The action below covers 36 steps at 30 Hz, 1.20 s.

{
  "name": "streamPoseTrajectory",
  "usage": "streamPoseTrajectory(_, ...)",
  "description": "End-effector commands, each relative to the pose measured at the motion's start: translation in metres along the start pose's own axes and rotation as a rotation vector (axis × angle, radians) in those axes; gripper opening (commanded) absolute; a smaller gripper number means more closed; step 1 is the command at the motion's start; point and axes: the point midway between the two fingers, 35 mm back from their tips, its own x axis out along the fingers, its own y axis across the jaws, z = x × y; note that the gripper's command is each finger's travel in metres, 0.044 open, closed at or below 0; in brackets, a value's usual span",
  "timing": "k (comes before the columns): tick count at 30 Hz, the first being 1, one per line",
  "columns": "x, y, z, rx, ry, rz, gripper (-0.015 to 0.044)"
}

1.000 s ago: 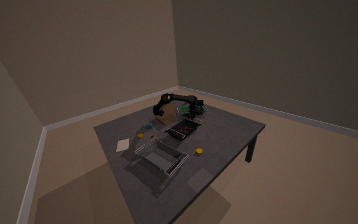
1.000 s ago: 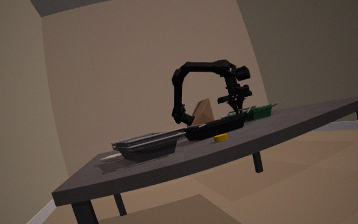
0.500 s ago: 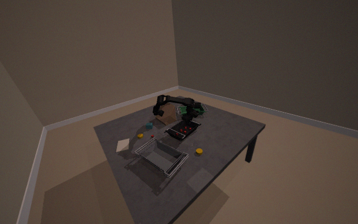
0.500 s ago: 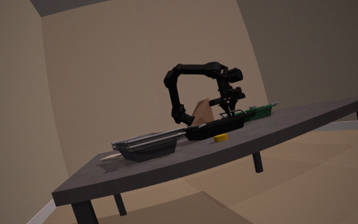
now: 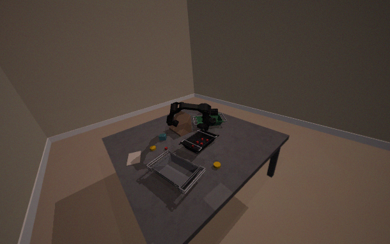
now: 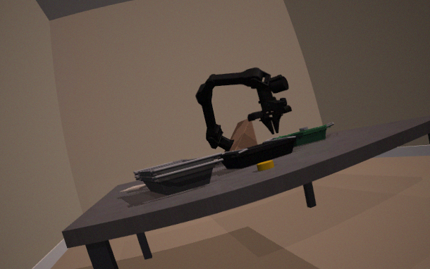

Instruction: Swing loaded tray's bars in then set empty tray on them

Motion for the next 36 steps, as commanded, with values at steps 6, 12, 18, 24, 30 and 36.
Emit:
streamPoseTrajectory(6, 0.0, 0.0, 0.0, 0.0, 0.0, 0.0, 0.0082)
streamPoseTrajectory(12, 0.0, 0.0, 0.0, 0.0, 0.0, 0.0, 0.0082)
streamPoseTrajectory(18, 0.0, 0.0, 0.0, 0.0, 0.0, 0.0, 0.0082)
streamPoseTrajectory(24, 0.0, 0.0, 0.0, 0.0, 0.0, 0.0, 0.0003)
streamPoseTrajectory(30, 0.0, 0.0, 0.0, 0.0, 0.0, 0.0, 0.0)
streamPoseTrajectory(36, -0.0002, -0.0004, -0.0003, 0.002, 0.002, 0.0, 0.0)
